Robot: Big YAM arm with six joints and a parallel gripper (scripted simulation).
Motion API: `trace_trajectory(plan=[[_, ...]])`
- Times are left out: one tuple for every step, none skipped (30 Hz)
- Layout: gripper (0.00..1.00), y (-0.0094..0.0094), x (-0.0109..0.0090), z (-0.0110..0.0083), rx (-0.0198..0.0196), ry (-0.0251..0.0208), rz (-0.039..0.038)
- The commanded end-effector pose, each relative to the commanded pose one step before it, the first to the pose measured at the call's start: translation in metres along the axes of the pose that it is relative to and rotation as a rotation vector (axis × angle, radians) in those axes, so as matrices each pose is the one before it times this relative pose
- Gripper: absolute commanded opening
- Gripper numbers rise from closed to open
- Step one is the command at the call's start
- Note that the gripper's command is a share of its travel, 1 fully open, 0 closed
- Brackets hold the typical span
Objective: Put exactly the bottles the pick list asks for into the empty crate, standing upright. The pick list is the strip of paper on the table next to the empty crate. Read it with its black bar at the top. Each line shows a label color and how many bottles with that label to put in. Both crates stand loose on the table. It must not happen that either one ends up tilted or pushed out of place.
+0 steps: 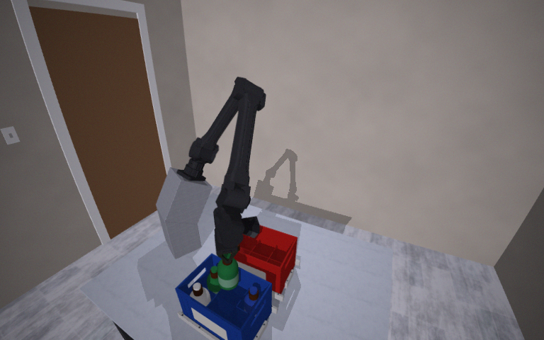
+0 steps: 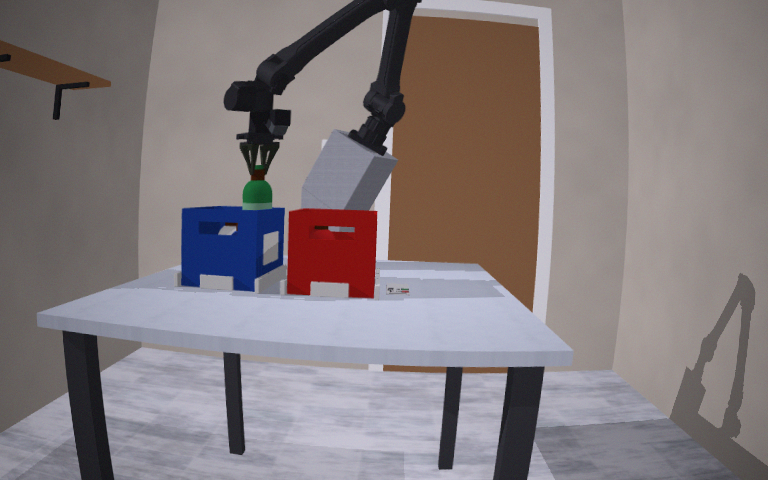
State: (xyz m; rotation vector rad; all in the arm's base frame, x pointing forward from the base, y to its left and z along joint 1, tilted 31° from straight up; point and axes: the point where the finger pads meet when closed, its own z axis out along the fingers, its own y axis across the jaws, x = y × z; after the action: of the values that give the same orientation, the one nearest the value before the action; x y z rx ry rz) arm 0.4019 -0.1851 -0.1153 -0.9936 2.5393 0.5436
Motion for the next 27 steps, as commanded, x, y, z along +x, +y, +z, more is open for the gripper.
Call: trace_trajectory(plan=[[0.0,-0.02849,-0.01132,-0.04882,0.08218,-0.02541,-0.02732],[0.0,-0.00008,-0.00002,-0.00174,0.00014,0.00007,-0.00007],[0.0,-0.00008,-0.00002,-0.00174,0.00014,0.00008,-0.00007],[0.0,-0.00008,-0.00002,-0.00174,0.00014,0.00008,-0.00007],[0.0,-0.00008,-0.00002,-0.00174,0.00014,0.00008,-0.00007],[0.0,-0.00008,-0.00001,-0.00174,0.00014,0.00008,-0.00007],[0.0,-0.00008,-0.00001,-0.00174,0.00014,0.00008,-0.00007],[0.0,-0.00008,-0.00001,-0.00174,0.00014,0.00008,-0.00007],[0.0,-0.00008,-0.00001,-0.00174,0.00014,0.00008,-0.00007],[0.0,-0.00008,-0.00001,-0.00174,0.00014,0.00008,-0.00007],[0.0,0.0,0.0,0.0,0.0,0.0,0.0],[0.0,0.0,0.0,0.0,0.0,0.0,0.0],[0.0,-0.00009,-0.00001,-0.00174,0.00014,0.00008,-0.00007],[0.0,-0.00008,-0.00001,-0.00174,0.00014,0.00008,-0.00007],[0.0,-0.00008,-0.00001,-0.00174,0.00014,0.00008,-0.00007],[0.0,-0.00008,-0.00001,-0.00174,0.00014,0.00008,-0.00007],[0.0,-0.00008,-0.00001,-0.00174,0.00014,0.00008,-0.00007],[0.0,-0.00007,-0.00001,-0.00174,0.00014,0.00008,-0.00007],[0.0,-0.00007,-0.00001,-0.00174,0.00014,0.00008,-0.00007],[0.0,-0.00007,-0.00001,-0.00174,0.00014,0.00008,-0.00007],[0.0,-0.00007,-0.00001,-0.00174,0.00014,0.00008,-0.00006],[0.0,-0.00007,-0.00001,-0.00174,0.00014,0.00008,-0.00006],[0.0,-0.00059,-0.00026,-0.002,0.00019,0.00007,-0.00008],[0.0,-0.00056,-0.00026,-0.00124,0.00013,0.00004,-0.00006],[0.0,-0.00056,-0.00026,-0.00117,0.00012,0.00003,-0.00005],[0.0,-0.00055,-0.00026,-0.0011,0.00012,0.00003,-0.00005],[0.0,-0.00054,-0.00025,-0.00103,0.00011,0.00003,-0.00005]])
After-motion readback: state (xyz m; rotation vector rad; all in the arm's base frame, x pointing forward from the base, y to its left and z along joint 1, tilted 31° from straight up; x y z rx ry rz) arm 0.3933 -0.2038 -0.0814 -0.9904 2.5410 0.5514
